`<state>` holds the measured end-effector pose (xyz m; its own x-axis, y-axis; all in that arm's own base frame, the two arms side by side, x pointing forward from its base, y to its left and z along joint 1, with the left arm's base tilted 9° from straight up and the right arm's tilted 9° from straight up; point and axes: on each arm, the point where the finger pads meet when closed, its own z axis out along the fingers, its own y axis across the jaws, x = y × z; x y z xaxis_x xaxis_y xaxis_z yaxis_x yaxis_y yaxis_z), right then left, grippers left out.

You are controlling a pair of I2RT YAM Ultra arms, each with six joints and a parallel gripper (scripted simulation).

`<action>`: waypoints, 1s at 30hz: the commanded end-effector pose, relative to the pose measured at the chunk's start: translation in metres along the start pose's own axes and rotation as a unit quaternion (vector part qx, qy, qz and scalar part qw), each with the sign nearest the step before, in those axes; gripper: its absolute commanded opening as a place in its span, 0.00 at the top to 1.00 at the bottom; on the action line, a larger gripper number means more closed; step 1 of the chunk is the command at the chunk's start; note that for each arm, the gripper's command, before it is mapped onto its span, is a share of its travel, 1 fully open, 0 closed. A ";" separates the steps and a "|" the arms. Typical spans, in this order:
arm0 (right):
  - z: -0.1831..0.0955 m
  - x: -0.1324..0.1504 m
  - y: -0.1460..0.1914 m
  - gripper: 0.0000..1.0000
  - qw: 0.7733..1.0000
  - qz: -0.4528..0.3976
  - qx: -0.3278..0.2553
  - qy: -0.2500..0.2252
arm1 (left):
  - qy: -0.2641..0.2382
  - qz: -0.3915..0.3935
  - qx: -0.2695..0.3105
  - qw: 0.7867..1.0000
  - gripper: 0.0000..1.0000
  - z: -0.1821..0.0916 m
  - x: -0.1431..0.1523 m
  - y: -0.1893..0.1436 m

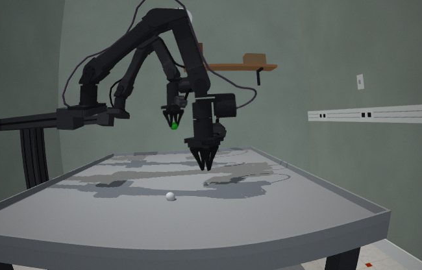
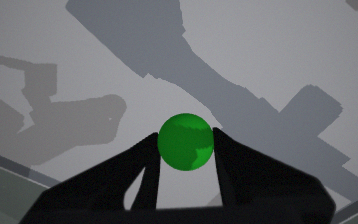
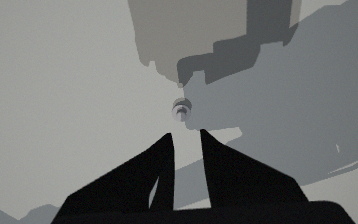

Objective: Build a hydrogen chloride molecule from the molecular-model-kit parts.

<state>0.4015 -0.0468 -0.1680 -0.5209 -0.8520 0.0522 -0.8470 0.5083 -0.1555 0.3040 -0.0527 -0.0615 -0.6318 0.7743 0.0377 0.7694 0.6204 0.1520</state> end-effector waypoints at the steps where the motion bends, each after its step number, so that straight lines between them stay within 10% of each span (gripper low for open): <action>1: 0.004 -0.010 -0.005 0.80 1.000 -0.006 0.008 -0.011 | -0.025 -0.002 -0.008 1.000 1.00 -0.008 -0.017 0.006; 30: 0.038 -0.007 -0.013 0.80 1.000 -0.002 0.015 -0.013 | -0.025 -0.002 -0.008 1.000 1.00 -0.008 -0.017 0.006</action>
<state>0.3999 -0.0513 -0.2058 -0.5199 -0.8521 0.0595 -0.8492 0.5080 -0.1441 0.3040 -0.0527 -0.0615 -0.6318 0.7742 0.0377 0.7694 0.6204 0.1520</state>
